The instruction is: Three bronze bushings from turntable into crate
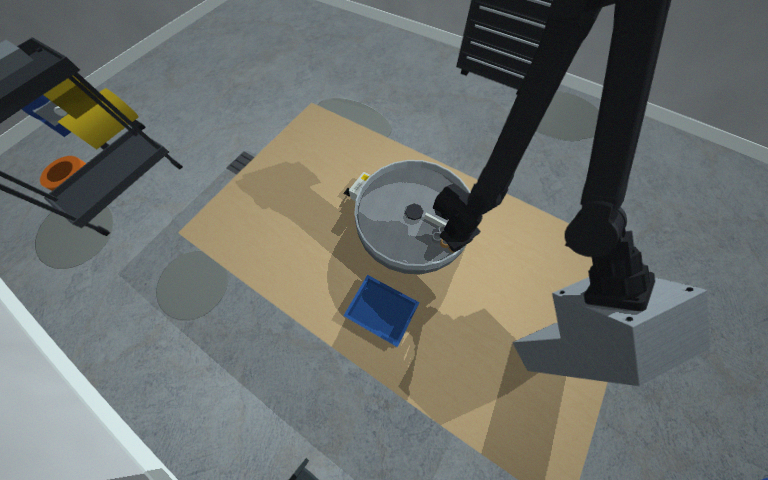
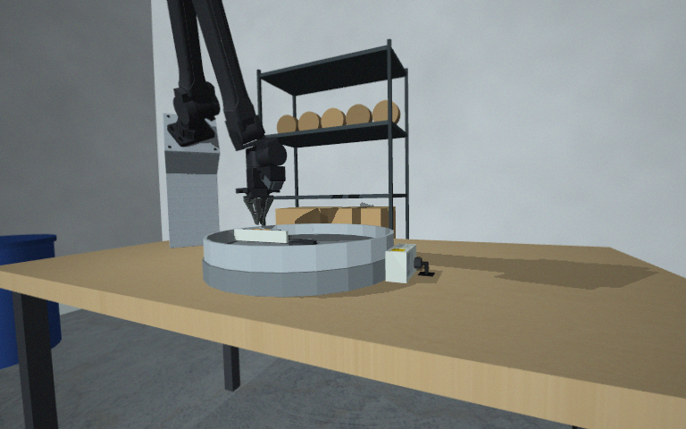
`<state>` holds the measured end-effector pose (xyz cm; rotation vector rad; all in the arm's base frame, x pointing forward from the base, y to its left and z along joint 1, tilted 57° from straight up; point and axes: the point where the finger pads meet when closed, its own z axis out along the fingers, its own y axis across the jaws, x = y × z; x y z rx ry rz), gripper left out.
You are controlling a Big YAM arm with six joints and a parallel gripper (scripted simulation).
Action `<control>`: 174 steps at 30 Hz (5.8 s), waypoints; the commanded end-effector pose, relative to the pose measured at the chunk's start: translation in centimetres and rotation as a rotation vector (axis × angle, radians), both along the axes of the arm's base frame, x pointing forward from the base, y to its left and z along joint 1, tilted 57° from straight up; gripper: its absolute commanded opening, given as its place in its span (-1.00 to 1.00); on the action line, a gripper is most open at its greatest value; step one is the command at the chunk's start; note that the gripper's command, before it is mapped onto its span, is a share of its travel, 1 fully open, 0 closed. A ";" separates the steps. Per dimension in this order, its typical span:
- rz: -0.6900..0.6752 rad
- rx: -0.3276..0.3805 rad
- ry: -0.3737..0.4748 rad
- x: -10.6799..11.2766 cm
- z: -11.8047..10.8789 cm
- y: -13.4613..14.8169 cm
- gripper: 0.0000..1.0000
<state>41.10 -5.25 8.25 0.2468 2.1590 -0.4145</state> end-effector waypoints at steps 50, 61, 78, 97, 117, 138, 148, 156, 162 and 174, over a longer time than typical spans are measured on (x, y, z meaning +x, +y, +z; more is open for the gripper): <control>0.019 -0.006 0.020 -0.5 -1.2 0.6 -0.75; 0.019 -0.006 0.020 -0.5 -1.2 0.6 -0.75; 0.000 -0.007 0.002 0.5 -0.7 -0.5 -0.75; 0.014 -0.006 0.001 0.3 -0.7 0.1 -0.75; 0.014 -0.006 0.001 0.3 -0.7 0.1 -0.75; 0.008 -0.006 -0.007 0.5 0.0 -0.3 -0.75; 0.008 -0.006 -0.007 0.5 0.0 -0.3 -0.75; 0.008 -0.006 -0.007 0.5 0.0 -0.3 -0.75; 0.008 -0.006 -0.006 0.5 0.0 -0.3 -0.75; 0.009 -0.006 -0.002 0.3 0.0 -0.3 -0.75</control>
